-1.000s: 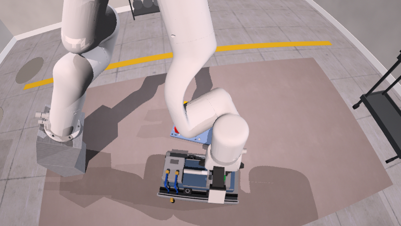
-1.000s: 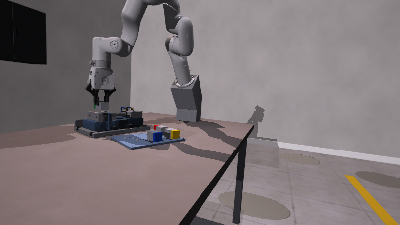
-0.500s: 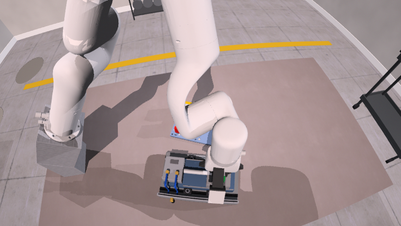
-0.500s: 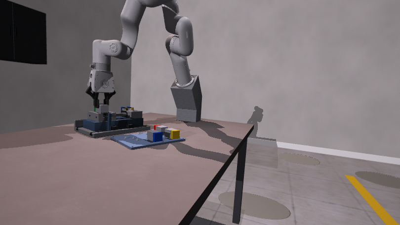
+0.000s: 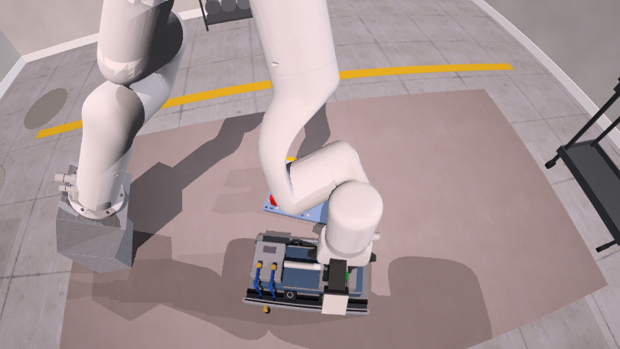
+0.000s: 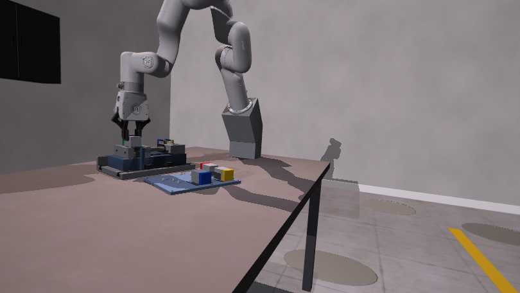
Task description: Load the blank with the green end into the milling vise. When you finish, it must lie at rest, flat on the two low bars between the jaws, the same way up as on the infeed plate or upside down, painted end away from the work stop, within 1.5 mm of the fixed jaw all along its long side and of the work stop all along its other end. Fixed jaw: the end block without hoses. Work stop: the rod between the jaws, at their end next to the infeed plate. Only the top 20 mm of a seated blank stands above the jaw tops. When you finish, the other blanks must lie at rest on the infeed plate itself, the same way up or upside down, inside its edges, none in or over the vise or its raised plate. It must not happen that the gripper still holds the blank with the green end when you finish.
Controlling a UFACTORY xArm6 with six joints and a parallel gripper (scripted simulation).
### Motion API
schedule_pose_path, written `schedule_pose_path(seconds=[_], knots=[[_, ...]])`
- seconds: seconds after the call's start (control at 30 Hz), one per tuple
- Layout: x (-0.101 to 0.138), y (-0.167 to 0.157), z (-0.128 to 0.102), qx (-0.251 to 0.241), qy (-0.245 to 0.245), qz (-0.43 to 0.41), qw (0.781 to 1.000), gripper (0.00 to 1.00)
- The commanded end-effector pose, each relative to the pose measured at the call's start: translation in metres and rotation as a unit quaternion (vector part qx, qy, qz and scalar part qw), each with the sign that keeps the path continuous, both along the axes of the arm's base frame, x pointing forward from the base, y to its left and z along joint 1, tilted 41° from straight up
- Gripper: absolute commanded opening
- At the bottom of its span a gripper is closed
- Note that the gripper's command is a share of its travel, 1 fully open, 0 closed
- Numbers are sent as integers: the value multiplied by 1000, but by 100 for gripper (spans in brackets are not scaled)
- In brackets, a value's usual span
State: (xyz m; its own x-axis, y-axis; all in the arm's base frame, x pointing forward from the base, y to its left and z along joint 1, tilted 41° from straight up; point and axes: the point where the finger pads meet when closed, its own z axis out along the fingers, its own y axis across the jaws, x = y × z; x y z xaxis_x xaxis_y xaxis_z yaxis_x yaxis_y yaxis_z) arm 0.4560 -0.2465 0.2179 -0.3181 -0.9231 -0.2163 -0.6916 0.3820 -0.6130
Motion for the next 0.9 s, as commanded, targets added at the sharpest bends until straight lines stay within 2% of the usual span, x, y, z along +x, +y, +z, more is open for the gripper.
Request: schedule_pose_path(seconds=[0.0,0.87], knots=[[-1,-1,3,-1,-1,0,1000,0],[-3,-1,5,-1,-1,0,1000,0]])
